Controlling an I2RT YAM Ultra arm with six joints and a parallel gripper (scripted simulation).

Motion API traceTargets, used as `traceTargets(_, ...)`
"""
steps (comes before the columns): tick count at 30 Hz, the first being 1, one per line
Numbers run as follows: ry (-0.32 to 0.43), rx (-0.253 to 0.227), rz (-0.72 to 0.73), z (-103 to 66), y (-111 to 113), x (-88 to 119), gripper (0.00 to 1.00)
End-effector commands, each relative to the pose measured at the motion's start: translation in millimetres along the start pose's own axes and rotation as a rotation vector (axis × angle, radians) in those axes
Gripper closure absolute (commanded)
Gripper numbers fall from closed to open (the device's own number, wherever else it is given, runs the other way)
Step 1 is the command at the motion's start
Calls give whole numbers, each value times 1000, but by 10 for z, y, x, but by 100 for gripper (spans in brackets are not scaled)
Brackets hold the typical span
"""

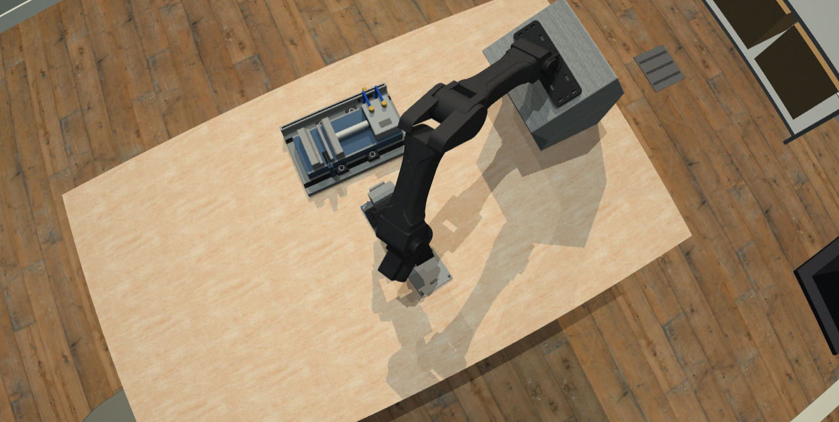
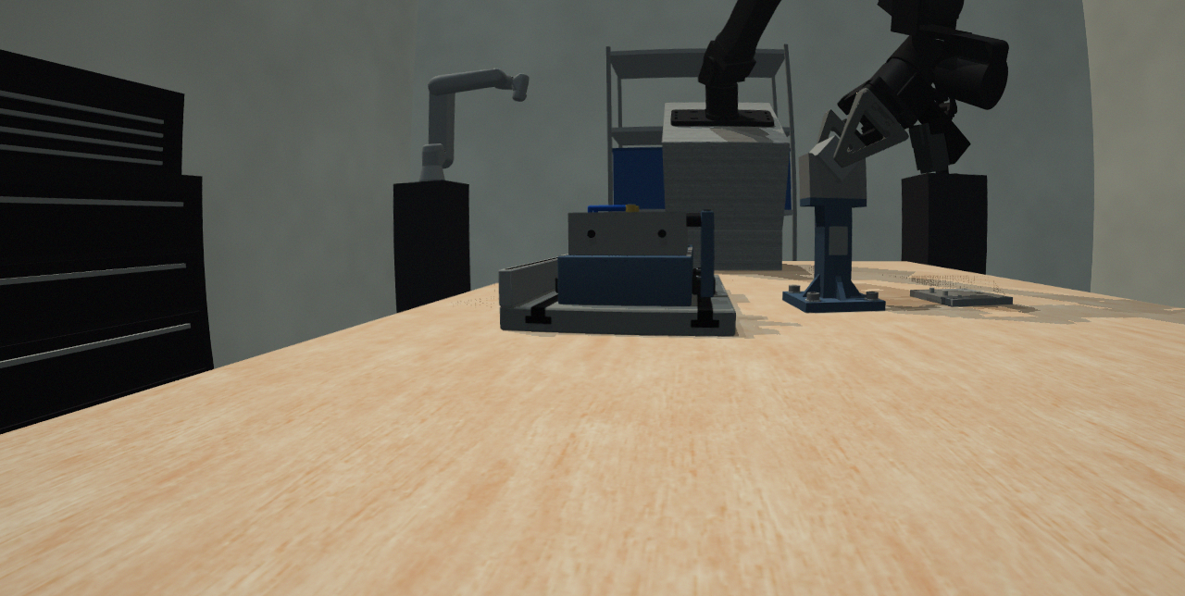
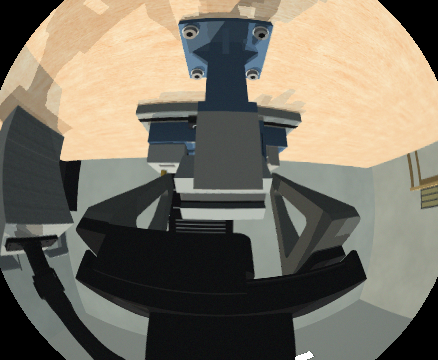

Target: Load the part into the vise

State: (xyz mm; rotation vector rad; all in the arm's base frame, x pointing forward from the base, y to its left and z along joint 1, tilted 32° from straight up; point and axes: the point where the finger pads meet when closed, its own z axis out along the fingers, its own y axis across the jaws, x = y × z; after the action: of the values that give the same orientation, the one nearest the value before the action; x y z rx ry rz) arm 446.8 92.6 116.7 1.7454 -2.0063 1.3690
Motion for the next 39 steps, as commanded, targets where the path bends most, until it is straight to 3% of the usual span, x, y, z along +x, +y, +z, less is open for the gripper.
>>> traceTargets(1,-16,8,16,-35,-27,64,19)
traceTargets(12,-39,9,18,-37,-34,66,19)
traceTargets(13,-56,30,35,-113,-118,52,19)
traceTargets(15,-51,12,12,-55,-25,47,19)
traceTargets(39,-170,12,15,-36,-27,63,19)
